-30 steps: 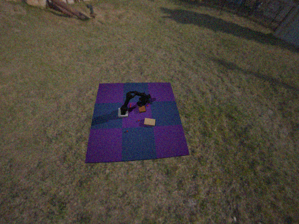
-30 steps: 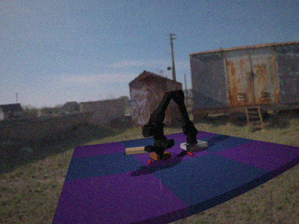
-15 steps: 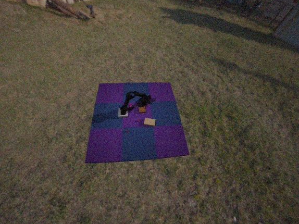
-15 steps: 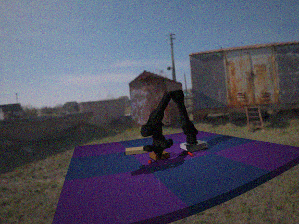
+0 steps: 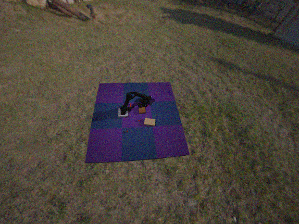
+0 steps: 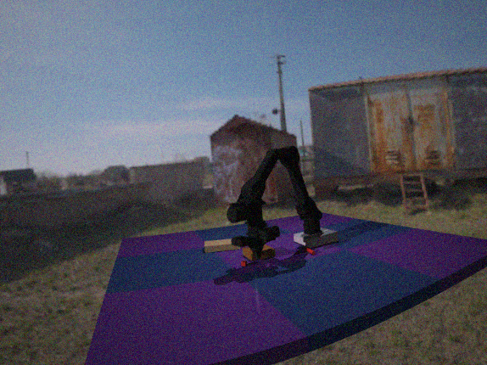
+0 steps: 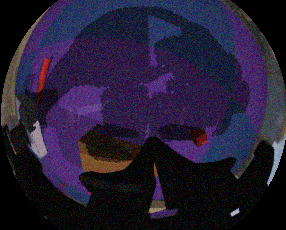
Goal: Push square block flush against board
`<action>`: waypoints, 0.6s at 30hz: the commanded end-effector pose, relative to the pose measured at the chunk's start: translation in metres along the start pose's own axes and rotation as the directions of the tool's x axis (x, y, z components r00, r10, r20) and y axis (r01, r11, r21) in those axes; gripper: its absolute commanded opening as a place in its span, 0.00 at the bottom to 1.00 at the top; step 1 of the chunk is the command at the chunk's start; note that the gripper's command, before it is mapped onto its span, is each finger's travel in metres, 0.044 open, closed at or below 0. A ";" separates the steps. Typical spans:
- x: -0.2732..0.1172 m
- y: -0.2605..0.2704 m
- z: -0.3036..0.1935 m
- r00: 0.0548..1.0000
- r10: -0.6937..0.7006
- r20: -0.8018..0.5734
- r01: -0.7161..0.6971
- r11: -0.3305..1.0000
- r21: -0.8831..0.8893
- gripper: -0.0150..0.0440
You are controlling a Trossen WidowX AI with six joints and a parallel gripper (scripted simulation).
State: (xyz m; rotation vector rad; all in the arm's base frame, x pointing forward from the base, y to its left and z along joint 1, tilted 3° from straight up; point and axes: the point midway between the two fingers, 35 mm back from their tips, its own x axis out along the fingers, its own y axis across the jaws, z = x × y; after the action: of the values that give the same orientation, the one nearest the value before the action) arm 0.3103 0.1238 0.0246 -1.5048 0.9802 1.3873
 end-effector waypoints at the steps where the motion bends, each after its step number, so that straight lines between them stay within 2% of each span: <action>1: 0.001 0.001 -0.006 1.000 0.002 -0.003 -0.002 1.000 0.000 0.25; 18: 0.001 0.003 -0.018 1.000 0.003 -0.004 -0.003 1.000 0.000 0.25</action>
State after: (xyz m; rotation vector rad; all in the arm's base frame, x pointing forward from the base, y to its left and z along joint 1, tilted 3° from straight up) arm 0.3135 0.1099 0.0250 -1.5065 0.9811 1.3862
